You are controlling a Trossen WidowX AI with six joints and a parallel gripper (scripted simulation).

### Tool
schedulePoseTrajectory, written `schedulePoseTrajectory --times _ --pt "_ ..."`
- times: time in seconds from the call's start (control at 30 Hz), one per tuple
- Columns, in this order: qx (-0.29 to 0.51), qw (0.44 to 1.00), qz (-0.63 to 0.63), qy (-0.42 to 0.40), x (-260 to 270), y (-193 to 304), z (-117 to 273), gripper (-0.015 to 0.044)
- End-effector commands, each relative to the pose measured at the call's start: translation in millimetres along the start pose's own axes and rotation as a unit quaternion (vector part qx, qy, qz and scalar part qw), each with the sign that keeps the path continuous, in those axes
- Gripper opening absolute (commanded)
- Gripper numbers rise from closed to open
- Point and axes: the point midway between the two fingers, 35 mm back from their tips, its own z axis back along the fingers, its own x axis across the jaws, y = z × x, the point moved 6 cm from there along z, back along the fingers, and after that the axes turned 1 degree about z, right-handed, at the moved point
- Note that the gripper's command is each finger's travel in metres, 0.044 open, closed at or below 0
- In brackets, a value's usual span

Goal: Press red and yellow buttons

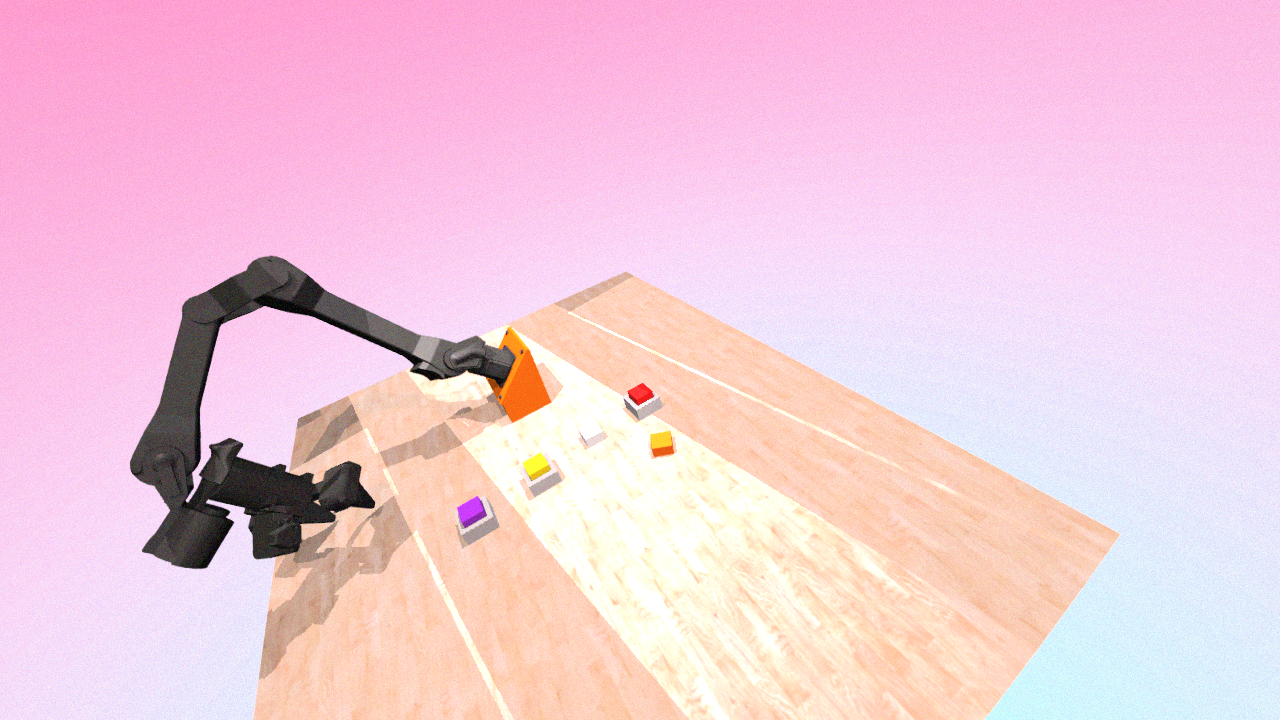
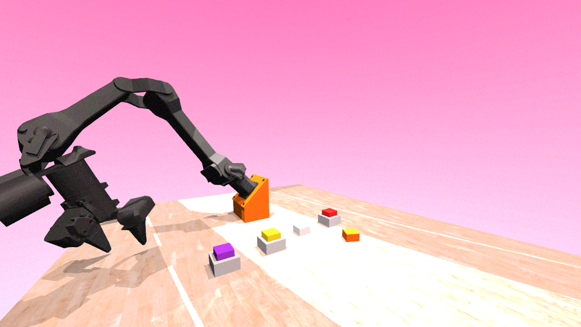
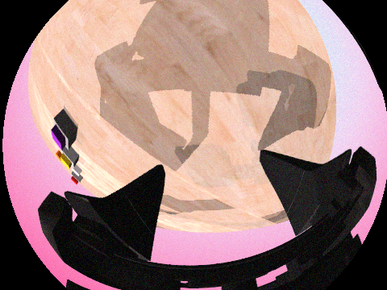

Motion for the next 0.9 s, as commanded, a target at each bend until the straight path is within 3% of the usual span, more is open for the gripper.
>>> schedulePoseTrajectory --times 0.0,0.17,0.47,0.87 --pt "-0.024 0.999 -0.005 -0.030 41 -31 0 0.0400" --pt "-0.040 0.997 -0.027 -0.055 76 -50 4 0.0400" --pt "-0.017 0.997 0.044 -0.064 202 -84 4 0.0400" --pt "-0.014 0.991 0.135 -0.009 377 -35 6 0.0400"
